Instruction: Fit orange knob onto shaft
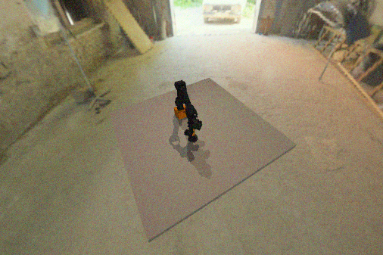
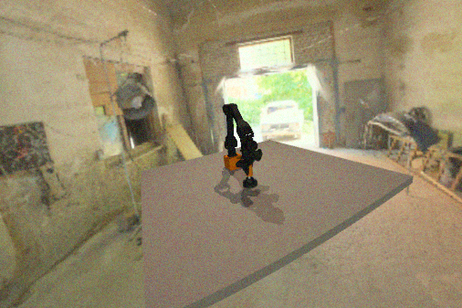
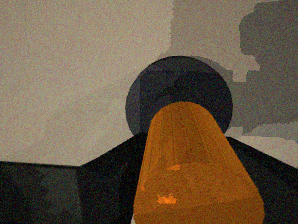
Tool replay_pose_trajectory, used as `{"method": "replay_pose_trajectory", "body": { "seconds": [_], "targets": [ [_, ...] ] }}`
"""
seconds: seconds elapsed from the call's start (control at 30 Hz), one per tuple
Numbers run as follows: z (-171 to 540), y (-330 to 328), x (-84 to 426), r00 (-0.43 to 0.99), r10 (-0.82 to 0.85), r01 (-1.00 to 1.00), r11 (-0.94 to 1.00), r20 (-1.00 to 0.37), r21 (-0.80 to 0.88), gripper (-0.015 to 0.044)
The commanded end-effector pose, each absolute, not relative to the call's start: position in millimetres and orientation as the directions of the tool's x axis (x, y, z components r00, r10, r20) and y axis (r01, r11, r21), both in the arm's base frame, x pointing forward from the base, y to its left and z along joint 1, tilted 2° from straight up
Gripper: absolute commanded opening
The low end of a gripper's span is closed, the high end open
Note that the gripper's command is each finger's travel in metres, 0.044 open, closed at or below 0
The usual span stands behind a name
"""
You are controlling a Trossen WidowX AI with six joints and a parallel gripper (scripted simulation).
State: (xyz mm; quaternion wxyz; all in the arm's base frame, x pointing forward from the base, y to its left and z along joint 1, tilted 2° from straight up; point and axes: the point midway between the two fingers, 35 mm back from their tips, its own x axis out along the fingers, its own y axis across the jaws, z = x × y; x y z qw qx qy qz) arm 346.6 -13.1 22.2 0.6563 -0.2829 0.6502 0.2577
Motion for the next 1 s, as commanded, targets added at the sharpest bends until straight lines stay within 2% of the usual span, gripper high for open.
{"method": "replay_pose_trajectory", "body": {
  "seconds": [0.0,0.2,0.4,0.97],
  "targets": [
    [23.9,-13.3,344.1,0.019,-0.032,-0.704,0.710,-0.999,-0.037,0.0000],
    [26.8,-12.9,342.1,0.019,-0.032,-0.685,0.728,-0.999,-0.037,0.0000],
    [28.7,-12.8,341.8,0.019,-0.032,-0.540,0.841,-0.999,-0.037,0.0000],
    [25.6,-13.3,350.0,0.020,-0.032,-0.540,0.841,-0.999,-0.038,0.0000]
  ]
}}
